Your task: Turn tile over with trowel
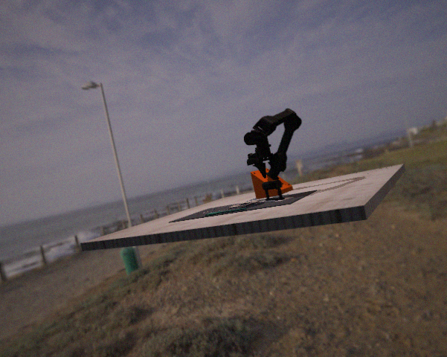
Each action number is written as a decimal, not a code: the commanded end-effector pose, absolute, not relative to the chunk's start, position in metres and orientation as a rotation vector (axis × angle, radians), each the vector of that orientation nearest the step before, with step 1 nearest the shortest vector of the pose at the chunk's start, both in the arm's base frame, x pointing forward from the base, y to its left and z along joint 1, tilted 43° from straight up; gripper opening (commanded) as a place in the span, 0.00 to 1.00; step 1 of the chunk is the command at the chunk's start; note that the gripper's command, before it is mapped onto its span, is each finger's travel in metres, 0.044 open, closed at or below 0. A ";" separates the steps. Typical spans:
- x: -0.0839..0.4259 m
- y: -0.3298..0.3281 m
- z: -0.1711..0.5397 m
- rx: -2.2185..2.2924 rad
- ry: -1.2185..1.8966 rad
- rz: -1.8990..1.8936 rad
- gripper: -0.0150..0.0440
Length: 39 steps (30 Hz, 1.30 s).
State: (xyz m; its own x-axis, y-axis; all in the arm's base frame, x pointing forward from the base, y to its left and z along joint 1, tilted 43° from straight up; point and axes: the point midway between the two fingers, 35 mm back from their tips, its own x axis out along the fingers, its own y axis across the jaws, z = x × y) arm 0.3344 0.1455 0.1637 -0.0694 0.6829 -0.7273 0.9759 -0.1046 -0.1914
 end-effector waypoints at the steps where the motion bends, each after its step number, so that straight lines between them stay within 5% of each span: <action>1: 0.335 0.146 0.164 1.889 1.753 -1.133 0.71; 39: 0.331 0.177 0.132 1.921 1.742 -1.188 0.67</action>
State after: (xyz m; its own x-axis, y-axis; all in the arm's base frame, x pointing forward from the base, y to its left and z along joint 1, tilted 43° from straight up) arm 0.3308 0.1763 0.1334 -0.0720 0.6863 -0.7237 0.9261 -0.2235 -0.3041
